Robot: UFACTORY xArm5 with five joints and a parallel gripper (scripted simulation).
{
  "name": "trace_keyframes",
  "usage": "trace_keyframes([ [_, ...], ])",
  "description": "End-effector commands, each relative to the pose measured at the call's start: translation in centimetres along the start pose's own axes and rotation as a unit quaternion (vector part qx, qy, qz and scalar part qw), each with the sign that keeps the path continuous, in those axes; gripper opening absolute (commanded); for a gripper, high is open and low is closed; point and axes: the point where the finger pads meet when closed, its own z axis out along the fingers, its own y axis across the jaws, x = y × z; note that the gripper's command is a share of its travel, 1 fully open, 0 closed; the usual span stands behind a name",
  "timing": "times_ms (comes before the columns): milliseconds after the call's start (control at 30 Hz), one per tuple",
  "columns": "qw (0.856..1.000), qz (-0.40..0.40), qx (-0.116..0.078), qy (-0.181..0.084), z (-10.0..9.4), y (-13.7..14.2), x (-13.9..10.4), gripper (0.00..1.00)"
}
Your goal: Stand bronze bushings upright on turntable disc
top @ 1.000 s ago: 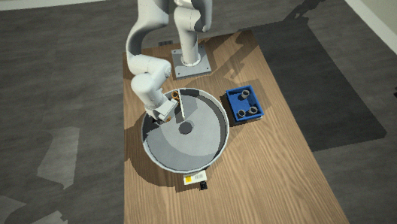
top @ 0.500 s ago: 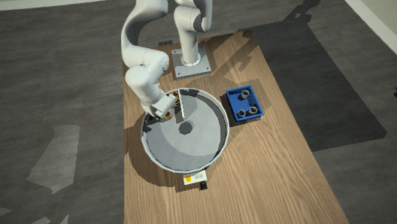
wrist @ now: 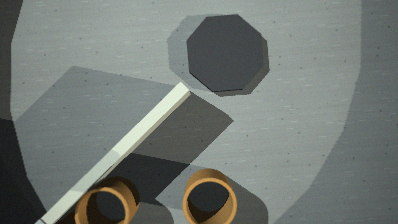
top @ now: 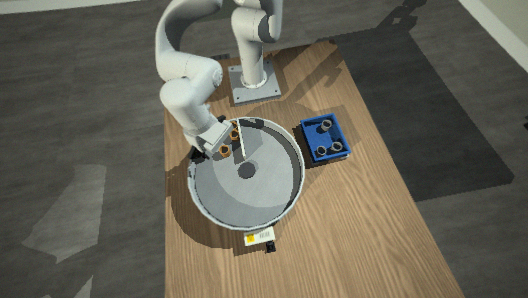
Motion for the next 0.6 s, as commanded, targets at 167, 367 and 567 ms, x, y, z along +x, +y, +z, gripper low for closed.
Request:
trace_keyframes([
  [167, 1.000, 0.000, -0.003, 0.001, -6.55, 0.12, 0.06, 1.00],
  [367, 1.000, 0.000, -0.003, 0.001, -6.55, 0.12, 0.06, 1.00],
  [567, 1.000, 0.000, -0.003, 0.001, -6.55, 0.12, 0.06, 1.00],
])
